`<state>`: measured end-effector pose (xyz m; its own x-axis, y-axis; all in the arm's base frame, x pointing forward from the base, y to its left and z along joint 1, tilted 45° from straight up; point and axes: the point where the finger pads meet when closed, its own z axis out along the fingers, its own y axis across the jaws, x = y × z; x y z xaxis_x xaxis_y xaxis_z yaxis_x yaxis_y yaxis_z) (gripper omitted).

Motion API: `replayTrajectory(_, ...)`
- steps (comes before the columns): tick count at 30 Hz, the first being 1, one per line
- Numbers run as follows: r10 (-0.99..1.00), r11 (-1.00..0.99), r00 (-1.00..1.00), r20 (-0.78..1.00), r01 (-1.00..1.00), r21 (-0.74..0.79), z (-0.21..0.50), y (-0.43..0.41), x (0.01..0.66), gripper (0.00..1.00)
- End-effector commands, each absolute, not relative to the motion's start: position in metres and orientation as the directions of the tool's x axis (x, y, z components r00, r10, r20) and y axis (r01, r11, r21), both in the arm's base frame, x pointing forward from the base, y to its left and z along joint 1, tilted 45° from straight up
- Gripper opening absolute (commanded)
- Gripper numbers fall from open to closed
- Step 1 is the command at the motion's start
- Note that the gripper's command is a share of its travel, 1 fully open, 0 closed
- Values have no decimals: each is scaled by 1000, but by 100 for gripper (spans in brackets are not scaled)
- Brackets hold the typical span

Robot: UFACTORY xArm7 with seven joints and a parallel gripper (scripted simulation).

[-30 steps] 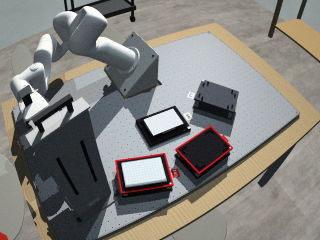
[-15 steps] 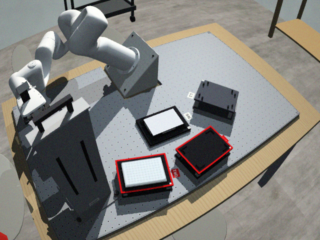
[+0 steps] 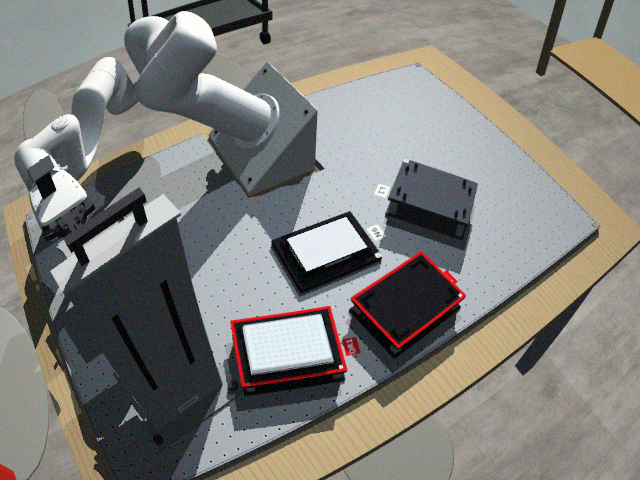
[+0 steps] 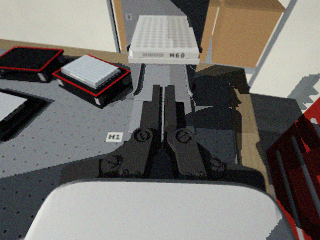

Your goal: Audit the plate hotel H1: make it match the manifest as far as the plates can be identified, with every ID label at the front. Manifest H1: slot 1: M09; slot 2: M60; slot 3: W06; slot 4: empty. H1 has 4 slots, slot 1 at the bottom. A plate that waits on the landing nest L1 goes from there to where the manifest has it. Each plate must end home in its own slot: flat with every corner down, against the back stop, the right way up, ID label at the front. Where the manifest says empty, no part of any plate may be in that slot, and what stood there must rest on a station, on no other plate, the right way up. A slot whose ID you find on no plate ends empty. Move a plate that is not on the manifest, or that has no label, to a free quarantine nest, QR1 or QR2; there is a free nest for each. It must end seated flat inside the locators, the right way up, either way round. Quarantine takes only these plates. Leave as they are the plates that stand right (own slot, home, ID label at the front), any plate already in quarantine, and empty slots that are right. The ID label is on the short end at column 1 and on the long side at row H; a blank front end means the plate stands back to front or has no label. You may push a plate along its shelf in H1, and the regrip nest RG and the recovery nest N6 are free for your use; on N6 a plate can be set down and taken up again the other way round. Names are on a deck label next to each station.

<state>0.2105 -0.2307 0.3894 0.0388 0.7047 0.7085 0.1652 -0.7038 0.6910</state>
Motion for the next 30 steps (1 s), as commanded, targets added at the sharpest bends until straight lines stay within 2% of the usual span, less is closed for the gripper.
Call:
replayTrajectory(1,706,-702,39,707,166,692,390,-230,204,0)
replayTrajectory(30,706,-702,40,707,166,692,392,-232,193,0)
